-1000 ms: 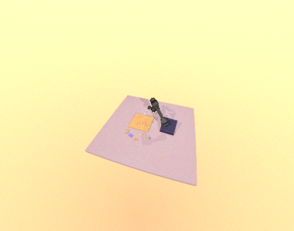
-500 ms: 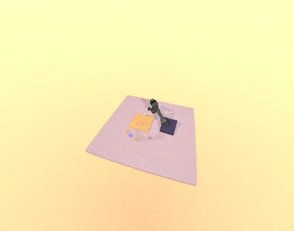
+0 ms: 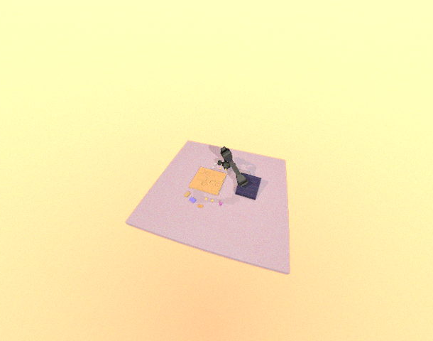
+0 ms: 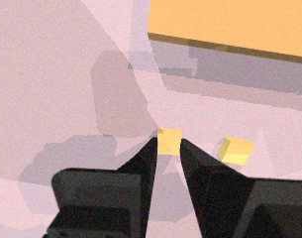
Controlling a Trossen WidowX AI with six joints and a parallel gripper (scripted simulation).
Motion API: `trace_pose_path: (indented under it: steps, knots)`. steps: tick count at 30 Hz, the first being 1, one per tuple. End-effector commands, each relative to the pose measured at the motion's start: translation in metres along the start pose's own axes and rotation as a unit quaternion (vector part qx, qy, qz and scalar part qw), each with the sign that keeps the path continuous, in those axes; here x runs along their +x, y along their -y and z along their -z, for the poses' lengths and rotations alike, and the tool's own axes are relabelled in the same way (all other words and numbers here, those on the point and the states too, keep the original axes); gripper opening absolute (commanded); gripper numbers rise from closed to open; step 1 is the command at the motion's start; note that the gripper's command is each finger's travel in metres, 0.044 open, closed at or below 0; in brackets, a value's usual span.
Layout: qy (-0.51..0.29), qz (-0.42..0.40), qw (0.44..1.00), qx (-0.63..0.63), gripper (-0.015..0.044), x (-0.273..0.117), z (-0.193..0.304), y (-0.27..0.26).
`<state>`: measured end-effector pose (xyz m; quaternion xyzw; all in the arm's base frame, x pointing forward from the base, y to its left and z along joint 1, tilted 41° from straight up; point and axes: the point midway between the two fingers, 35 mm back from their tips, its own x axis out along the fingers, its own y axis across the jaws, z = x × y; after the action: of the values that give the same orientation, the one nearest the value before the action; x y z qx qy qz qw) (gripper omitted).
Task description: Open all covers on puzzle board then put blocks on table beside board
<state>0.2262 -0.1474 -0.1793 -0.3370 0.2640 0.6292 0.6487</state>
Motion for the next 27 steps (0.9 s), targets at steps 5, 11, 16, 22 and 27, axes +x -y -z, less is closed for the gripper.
trace_pose_path:
  steps: [5,11,16,22,27]
  knots:
    - [0.0,0.0,1.0,0.0,0.0211,0.0,0.0,0.0]
    - [0.0,0.0,1.0,0.0,0.0369,0.0,0.0,0.0]
    - [0.0,0.0,1.0,0.0,0.044,-0.008,0.001,0.0]
    - [0.0,0.0,1.0,0.001,0.044,-0.026,0.002,0.001]
    - [0.0,0.0,1.0,0.002,0.044,-0.042,0.002,0.001]
